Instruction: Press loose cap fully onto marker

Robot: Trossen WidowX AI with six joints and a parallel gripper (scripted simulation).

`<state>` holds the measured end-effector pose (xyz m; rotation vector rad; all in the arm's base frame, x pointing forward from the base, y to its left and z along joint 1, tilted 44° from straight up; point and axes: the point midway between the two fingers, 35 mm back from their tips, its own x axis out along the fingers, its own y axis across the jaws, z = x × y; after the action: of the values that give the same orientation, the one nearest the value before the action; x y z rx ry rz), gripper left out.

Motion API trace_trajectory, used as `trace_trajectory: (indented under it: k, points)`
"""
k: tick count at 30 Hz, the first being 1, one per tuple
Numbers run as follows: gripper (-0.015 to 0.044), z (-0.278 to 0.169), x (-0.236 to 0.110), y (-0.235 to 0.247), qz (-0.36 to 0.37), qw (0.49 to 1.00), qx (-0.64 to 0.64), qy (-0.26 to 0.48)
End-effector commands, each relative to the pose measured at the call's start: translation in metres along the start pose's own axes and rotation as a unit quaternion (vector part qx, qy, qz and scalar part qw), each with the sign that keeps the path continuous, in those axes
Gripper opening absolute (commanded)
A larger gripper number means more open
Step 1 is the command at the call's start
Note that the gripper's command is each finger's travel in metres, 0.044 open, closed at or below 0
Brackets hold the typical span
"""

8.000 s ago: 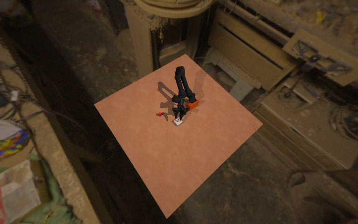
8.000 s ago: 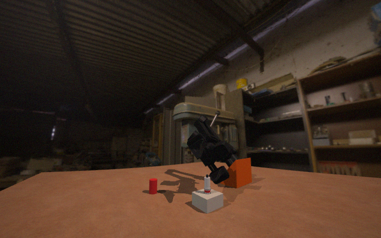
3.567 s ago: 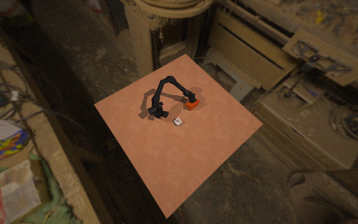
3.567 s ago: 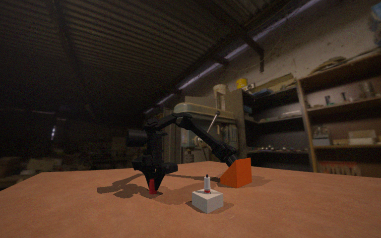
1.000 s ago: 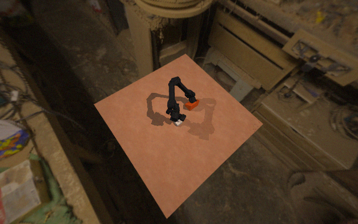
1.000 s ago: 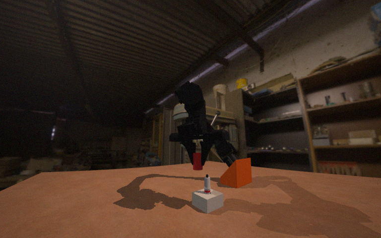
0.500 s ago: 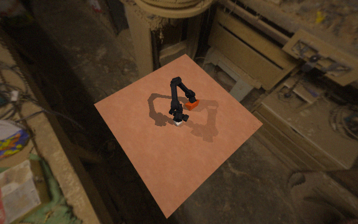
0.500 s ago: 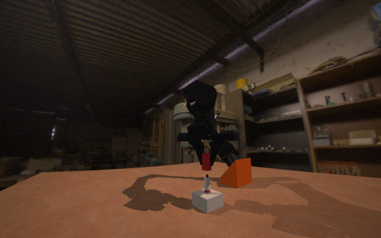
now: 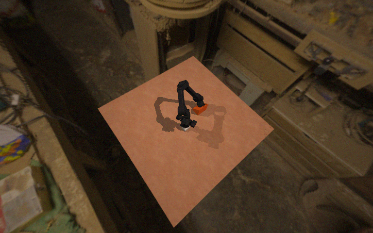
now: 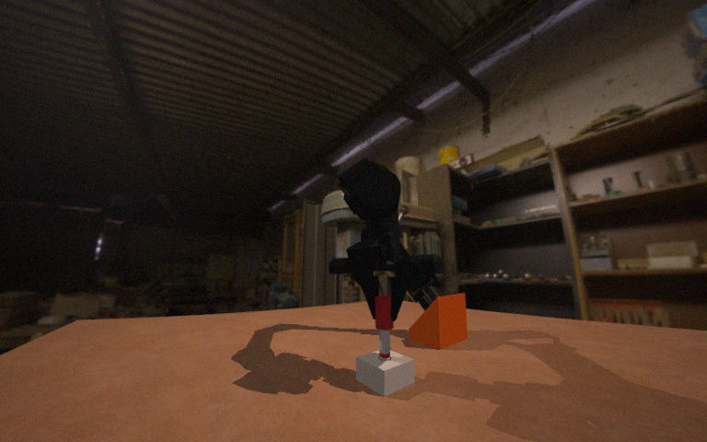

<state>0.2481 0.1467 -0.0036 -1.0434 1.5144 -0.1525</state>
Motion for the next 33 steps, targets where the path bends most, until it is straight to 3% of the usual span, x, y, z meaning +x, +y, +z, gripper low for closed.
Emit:
trace_trajectory:
  k: [1, 27, 33]
  points:
    - [0.0000, 0.001, 0.007, 0.000, -0.002, 1.000, -0.003, -0.002]
    - [0.0000, -0.001, 0.033, -0.001, -0.003, 1.000, -0.003, -0.002]
    - [0.0157, -0.001, 0.033, 0.000, -0.002, 1.000, 0.000, 0.000]
